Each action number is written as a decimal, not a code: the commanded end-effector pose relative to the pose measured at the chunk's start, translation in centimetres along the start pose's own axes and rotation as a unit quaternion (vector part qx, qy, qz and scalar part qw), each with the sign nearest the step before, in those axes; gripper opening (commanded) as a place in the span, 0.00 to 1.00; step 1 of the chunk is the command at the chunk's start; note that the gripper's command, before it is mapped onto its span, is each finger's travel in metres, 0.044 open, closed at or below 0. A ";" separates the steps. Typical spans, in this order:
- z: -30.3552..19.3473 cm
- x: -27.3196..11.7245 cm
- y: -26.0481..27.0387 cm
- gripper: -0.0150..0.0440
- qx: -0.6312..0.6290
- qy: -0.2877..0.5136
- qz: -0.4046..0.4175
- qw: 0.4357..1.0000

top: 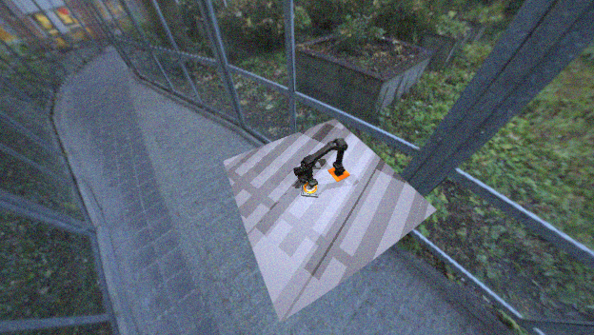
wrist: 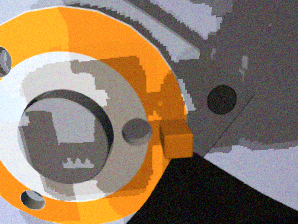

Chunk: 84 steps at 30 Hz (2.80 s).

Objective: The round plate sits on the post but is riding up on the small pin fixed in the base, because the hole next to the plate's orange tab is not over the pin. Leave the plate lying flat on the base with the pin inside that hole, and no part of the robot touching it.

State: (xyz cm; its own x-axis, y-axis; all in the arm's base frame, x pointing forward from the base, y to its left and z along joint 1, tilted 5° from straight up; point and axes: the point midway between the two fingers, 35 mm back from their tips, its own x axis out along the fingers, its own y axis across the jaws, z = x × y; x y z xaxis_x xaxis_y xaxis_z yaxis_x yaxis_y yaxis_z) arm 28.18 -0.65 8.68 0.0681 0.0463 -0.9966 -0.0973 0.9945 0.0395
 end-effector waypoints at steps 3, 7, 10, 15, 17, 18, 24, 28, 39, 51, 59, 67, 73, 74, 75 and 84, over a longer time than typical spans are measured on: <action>0.7 -0.1 -0.1 0.25 -0.001 -0.012 -0.003 1.000; 0.7 -0.1 -0.1 0.25 -0.001 -0.012 -0.003 1.000; 0.7 -0.1 -0.1 0.25 -0.001 -0.012 -0.003 1.000; 0.7 -0.1 -0.1 0.25 -0.001 -0.012 -0.003 1.000; 0.7 -0.1 -0.1 0.25 -0.001 -0.012 -0.003 1.000; 0.8 -0.1 -0.1 0.25 -0.001 -0.012 -0.003 1.000; 0.8 -0.1 -0.1 0.25 -0.001 -0.012 -0.003 1.000; 0.8 -0.1 -0.1 0.25 -0.001 -0.012 -0.003 1.000; 1.1 -0.2 -0.1 0.25 -0.001 -0.012 -0.003 1.000; 1.1 -0.2 -0.1 0.25 -0.001 -0.012 -0.003 1.000; 1.3 -0.2 -0.1 0.25 -0.001 -0.012 -0.003 1.000; 1.8 -0.2 0.0 0.25 -0.001 -0.012 -0.003 1.000; 1.9 -0.2 0.0 0.25 -0.001 -0.012 -0.003 1.000; 1.9 -0.2 0.0 0.25 -0.001 -0.012 -0.003 1.000; 1.9 -0.2 0.0 0.25 -0.001 -0.012 -0.003 1.000; 1.9 -0.2 0.0 0.25 -0.001 -0.012 -0.003 1.000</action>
State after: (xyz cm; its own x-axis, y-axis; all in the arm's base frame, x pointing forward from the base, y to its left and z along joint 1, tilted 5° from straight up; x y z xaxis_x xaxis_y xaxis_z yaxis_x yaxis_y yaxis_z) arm 29.25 -0.65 8.77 0.0670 0.0421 -0.9969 -0.0989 0.9945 0.0353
